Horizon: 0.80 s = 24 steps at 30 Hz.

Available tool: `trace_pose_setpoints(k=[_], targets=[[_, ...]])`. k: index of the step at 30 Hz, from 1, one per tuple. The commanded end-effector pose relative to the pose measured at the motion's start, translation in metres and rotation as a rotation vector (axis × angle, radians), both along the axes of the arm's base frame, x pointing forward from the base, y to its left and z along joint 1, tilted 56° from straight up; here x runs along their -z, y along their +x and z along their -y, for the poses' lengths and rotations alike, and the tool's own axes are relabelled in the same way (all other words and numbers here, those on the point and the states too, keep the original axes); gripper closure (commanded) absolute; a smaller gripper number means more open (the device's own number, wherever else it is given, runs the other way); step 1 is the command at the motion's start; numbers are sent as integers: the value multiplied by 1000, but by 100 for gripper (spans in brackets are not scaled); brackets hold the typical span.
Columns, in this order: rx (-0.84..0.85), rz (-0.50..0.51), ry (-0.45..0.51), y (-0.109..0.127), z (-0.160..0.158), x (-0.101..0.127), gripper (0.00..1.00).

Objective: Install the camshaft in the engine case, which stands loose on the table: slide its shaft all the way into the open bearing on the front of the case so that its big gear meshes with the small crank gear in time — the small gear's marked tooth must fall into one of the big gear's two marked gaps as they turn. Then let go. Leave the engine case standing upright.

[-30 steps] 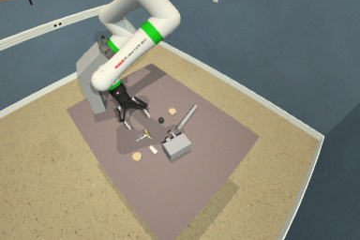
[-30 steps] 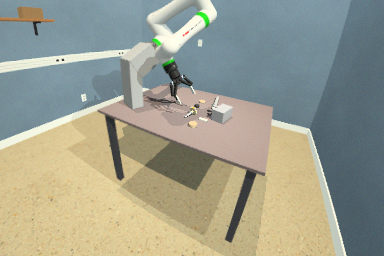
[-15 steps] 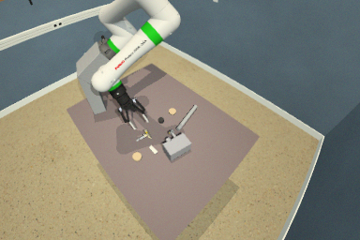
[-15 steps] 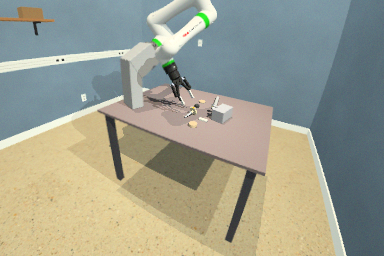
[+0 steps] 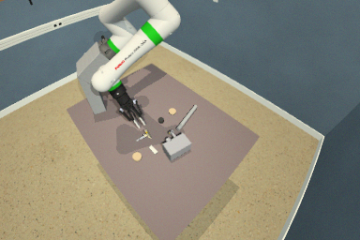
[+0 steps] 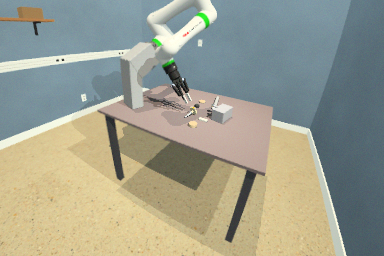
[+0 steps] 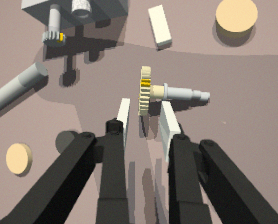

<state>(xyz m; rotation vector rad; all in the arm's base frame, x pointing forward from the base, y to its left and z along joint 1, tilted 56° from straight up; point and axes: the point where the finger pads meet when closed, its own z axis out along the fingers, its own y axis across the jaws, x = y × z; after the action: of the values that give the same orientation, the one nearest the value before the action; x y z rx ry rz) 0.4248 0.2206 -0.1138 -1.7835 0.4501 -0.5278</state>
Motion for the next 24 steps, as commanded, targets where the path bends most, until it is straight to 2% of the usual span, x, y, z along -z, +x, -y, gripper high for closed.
trace_pose_setpoints(k=[1, 24], targets=[[0, 1, 0, 0, 1, 0, 71], [0, 1, 0, 4, -5, 2, 71]])
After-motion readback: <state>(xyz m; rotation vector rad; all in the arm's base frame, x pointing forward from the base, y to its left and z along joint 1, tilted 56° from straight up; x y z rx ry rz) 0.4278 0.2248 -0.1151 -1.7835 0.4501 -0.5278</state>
